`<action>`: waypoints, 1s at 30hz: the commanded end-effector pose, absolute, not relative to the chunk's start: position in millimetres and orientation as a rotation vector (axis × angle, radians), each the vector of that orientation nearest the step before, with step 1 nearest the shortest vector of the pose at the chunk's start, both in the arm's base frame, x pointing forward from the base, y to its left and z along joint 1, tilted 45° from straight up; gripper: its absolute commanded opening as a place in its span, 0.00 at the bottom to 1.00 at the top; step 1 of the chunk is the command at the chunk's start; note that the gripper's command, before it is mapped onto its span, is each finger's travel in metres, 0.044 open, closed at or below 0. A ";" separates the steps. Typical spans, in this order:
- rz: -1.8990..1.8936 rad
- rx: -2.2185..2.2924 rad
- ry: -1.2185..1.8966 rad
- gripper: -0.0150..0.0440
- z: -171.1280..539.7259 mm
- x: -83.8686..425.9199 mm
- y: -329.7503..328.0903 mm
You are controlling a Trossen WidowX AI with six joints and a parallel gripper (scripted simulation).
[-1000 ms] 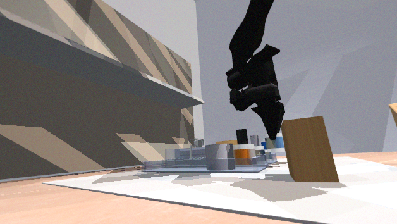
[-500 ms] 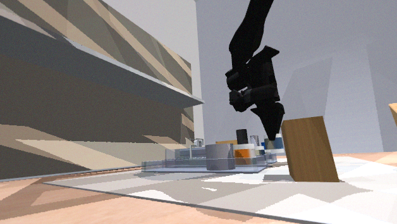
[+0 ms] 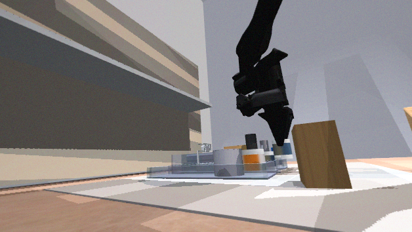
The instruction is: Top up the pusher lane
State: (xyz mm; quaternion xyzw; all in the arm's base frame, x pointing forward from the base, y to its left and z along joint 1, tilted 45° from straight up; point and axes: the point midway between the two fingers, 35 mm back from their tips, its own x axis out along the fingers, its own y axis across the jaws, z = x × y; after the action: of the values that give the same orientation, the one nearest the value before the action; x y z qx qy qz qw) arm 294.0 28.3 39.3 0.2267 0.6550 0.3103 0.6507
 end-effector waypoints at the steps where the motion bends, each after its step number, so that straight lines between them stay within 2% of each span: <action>1: 0.705 0.517 1.479 0.25 40.4 298.5 28.2; 30: 0.705 0.517 1.478 0.25 40.8 308.3 29.2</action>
State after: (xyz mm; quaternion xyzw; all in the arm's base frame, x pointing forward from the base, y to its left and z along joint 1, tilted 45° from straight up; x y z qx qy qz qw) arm 300.8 29.8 38.8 0.2282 0.6592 0.3092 0.6464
